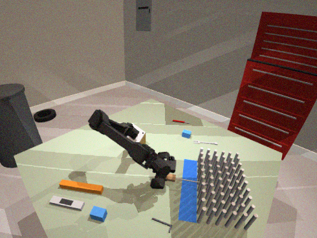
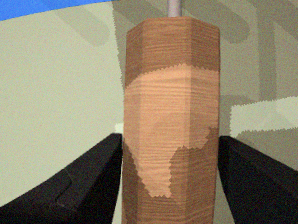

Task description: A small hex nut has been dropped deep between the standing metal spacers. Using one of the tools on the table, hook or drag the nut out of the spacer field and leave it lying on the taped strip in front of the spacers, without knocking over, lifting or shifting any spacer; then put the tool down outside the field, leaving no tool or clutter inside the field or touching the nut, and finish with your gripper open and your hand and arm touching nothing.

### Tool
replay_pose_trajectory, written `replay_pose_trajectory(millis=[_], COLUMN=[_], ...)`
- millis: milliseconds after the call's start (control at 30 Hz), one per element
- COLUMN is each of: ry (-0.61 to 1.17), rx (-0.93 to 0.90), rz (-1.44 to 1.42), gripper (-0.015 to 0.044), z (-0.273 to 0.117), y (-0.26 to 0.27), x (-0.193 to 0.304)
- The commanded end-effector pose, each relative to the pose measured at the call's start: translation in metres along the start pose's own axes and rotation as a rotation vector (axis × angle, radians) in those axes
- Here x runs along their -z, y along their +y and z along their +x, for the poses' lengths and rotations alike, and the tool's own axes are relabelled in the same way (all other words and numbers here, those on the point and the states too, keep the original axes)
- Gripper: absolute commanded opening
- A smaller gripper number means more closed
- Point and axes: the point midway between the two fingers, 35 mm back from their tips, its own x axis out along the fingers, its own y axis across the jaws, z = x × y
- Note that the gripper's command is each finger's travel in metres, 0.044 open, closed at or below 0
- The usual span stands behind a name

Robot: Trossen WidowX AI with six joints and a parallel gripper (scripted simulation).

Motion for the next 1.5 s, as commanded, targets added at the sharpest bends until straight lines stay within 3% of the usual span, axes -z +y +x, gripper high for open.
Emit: replay_pose_trajectory(millis=[0,1467], ry=[-0.006,-0.008], rx=[0.005,0.005], rz=[0.003,0.004], gripper=[0.0,0.0], z=[0.001,0.012], y=[-0.002,-0.002], x=[-0.005,-0.033])
